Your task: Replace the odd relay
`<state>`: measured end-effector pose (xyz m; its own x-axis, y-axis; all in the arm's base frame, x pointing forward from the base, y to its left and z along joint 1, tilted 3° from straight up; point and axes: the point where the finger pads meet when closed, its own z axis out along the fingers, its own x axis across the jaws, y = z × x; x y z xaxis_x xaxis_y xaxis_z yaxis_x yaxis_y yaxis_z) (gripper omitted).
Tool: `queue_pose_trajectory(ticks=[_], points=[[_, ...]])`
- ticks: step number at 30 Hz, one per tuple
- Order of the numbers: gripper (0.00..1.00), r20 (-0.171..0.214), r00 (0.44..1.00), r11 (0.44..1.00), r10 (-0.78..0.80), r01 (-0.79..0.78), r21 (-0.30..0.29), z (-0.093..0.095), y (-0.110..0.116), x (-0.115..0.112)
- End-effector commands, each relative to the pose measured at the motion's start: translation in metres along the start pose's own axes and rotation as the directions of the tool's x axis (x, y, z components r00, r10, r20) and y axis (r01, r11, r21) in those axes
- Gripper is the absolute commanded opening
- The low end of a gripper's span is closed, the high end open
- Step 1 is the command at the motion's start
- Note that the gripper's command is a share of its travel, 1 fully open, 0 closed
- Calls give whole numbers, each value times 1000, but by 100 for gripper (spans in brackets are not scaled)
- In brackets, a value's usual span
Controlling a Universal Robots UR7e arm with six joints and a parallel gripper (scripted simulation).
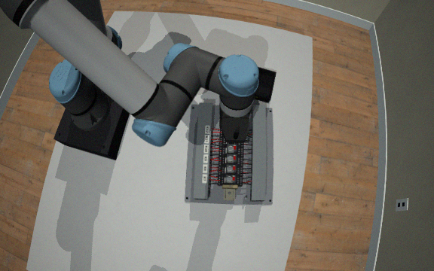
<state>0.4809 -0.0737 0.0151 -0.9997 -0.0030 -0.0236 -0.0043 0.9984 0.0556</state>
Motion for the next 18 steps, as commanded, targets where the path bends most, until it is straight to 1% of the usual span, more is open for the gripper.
queue_pose_trajectory(ticks=[1,6,18], points=[[0,1,1000,1000,0,0,0,-1,0,0],[0,1,1000,1000,0,0,0,-10,0,0],[0,1,1000,1000,0,0,0,-10,0,0]])
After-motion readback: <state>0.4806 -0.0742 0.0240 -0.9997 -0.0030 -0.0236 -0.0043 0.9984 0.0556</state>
